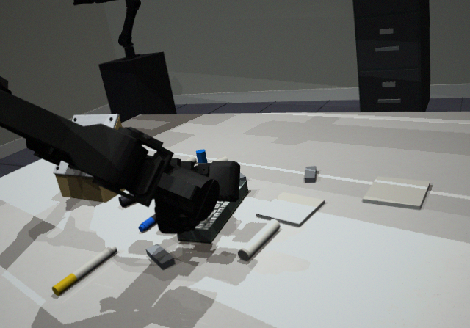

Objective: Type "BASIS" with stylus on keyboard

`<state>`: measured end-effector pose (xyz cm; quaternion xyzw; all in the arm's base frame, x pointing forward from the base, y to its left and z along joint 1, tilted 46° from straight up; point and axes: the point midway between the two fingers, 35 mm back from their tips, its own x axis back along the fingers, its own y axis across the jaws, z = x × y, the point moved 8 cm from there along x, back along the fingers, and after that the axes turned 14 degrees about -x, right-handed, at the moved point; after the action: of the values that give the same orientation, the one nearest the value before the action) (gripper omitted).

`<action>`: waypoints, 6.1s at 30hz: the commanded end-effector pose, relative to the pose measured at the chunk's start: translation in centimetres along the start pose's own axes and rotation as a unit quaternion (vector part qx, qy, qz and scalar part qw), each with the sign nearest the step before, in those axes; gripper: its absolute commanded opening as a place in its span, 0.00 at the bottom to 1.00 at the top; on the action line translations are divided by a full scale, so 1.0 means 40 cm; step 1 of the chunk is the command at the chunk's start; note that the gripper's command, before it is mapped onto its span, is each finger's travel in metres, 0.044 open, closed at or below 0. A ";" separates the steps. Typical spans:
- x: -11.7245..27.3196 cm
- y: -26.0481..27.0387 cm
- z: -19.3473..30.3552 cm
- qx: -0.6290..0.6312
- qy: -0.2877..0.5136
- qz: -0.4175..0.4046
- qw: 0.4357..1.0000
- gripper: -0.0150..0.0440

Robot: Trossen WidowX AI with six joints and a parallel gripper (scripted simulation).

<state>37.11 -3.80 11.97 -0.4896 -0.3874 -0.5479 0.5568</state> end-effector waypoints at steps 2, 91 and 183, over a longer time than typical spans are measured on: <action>0.014 -0.007 0.024 0.001 -0.003 0.001 1.000 0.39; 0.155 0.059 -0.054 0.001 -0.004 -0.001 1.000 0.39; -0.159 -0.004 0.197 0.001 0.000 0.002 1.000 0.25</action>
<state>37.27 5.52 7.99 -0.4871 -0.3924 -0.5428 0.5605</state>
